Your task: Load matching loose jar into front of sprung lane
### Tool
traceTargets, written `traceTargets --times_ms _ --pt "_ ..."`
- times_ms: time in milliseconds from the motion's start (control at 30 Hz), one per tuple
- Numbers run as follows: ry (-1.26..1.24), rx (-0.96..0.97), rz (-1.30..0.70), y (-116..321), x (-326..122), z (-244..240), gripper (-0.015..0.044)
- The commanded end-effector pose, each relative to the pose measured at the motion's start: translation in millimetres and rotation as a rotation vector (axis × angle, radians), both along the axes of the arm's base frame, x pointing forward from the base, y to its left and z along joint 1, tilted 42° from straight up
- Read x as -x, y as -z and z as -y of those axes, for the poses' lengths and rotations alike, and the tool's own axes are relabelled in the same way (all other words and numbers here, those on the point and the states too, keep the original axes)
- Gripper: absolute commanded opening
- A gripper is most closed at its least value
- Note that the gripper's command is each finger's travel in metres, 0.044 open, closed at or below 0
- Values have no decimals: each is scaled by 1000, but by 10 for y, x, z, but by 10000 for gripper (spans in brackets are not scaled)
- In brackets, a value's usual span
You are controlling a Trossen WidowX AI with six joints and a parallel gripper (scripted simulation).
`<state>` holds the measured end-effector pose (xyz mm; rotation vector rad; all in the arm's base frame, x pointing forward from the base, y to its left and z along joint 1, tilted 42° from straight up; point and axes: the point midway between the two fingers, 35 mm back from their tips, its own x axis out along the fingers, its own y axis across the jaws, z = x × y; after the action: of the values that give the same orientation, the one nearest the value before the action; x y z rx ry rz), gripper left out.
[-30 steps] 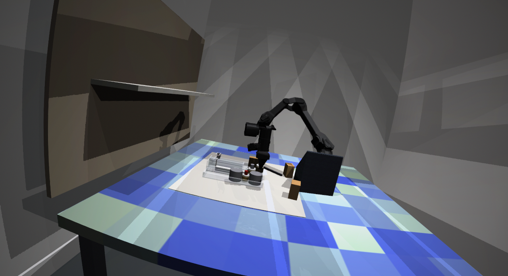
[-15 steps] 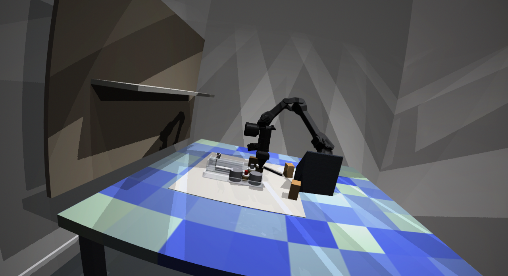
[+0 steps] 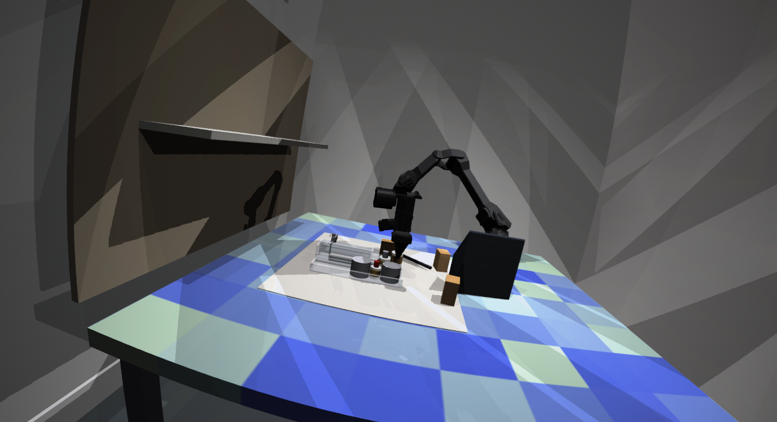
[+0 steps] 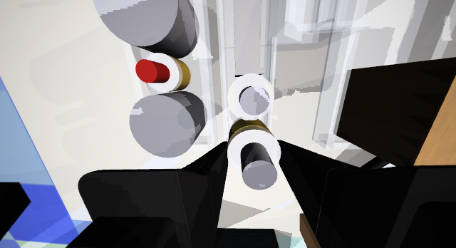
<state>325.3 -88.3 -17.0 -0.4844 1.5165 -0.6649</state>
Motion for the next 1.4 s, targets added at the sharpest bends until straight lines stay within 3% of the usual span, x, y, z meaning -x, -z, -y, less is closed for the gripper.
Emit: traceTargets --times_ms 0,1367 --pt "-7 6 24 -28 -79 4 0" --pt "-7 6 25 -25 -127 15 0"
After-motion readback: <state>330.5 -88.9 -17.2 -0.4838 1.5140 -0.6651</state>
